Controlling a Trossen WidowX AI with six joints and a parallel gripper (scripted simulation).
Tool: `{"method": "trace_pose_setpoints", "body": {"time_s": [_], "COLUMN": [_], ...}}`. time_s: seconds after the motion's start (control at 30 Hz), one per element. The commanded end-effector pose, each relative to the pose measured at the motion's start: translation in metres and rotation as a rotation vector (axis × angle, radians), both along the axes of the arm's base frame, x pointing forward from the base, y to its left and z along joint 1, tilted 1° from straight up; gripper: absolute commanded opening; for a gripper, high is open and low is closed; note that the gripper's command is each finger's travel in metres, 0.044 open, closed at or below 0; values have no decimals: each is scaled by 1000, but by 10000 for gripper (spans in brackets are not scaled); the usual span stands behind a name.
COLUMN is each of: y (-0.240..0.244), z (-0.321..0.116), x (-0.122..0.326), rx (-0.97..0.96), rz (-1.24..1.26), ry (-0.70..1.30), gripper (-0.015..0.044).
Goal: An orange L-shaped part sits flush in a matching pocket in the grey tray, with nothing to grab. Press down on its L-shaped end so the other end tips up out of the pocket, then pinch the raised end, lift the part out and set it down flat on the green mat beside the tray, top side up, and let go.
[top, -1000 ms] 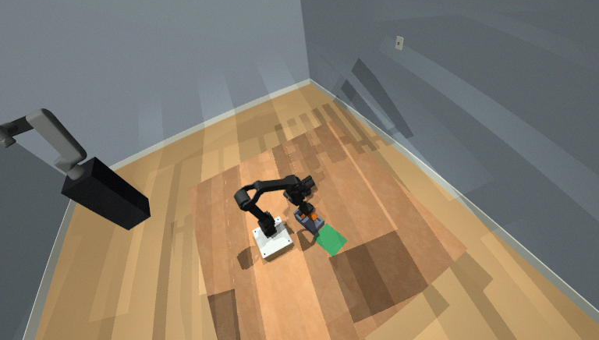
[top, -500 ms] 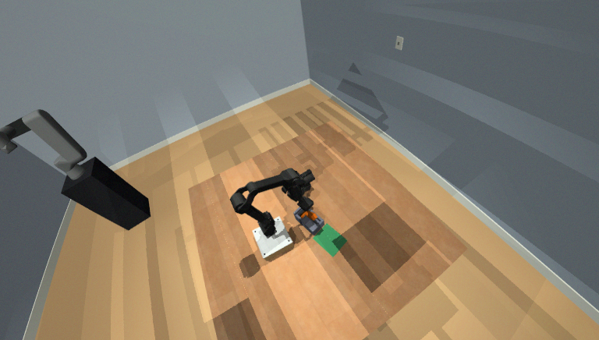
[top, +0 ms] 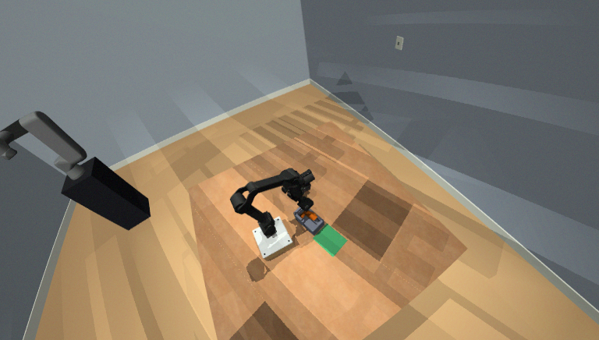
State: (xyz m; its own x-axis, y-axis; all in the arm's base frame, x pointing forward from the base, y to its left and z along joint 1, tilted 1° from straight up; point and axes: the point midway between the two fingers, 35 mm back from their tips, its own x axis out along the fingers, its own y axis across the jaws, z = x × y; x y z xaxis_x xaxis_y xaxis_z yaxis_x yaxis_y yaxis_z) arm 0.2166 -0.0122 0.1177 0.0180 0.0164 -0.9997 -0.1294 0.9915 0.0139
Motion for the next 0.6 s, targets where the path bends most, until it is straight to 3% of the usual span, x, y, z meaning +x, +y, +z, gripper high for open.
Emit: {"method": "trace_pose_setpoints", "body": {"time_s": [0.0,0.27,0.33,0.4,0.57], "y": [0,0,-2,-8,-33], "z": [0,0,0,0,2], "x": [0,0,1,4,13], "rx": [0,0,1,2,10], "rz": [0,0,-57,-185,-717], "ry": [1,1,1,3,7], "gripper": [180,180,233,280,280]}}
